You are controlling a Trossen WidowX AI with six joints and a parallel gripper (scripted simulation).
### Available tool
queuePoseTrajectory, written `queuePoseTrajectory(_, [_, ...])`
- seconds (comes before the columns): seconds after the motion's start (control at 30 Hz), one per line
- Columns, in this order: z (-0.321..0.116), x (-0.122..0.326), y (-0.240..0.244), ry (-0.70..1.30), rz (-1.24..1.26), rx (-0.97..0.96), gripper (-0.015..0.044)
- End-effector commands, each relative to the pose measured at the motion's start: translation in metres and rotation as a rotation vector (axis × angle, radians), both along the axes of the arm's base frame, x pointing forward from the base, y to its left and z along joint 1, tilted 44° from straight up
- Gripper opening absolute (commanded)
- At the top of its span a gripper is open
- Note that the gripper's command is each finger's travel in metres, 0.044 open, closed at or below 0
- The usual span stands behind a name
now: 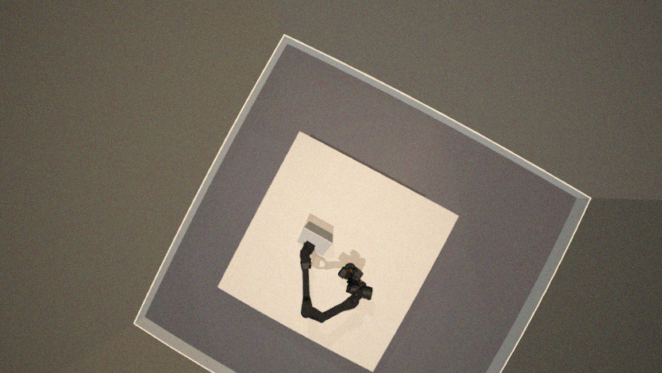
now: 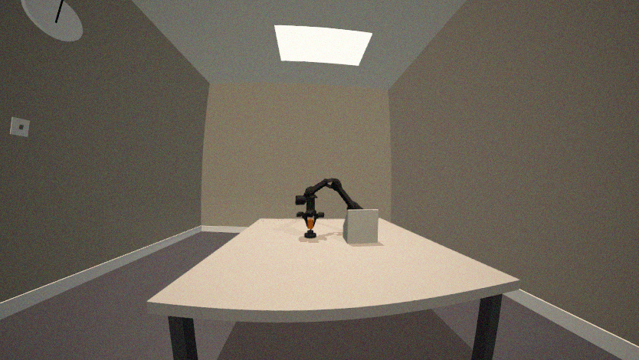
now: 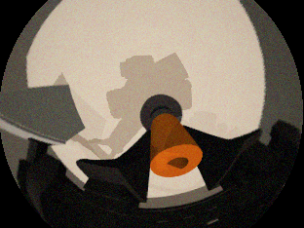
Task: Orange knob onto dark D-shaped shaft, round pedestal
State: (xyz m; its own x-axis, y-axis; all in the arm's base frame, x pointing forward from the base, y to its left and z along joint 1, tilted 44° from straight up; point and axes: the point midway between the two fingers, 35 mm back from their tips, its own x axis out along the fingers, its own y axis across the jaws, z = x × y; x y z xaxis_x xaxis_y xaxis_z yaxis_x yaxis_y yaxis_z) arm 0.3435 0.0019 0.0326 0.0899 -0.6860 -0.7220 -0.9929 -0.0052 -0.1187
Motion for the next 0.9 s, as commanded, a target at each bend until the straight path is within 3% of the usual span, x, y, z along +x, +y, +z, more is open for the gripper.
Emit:
queuePoseTrajectory(0.0, [-0.0006,0.0005,0.0003,0.002,0.008,-0.001,0.0000])
queuePoseTrajectory(0.37, [0.0025,-0.0002,0.0039,0.002,0.008,-0.001,0.0000])
queuePoseTrajectory(0.6, [0.0027,0.0010,0.0045,0.138,0.152,-0.019,0.0000])
queuePoseTrajectory(0.87, [0.0012,0.0008,0.0028,0.145,0.159,-0.020,0.0000])
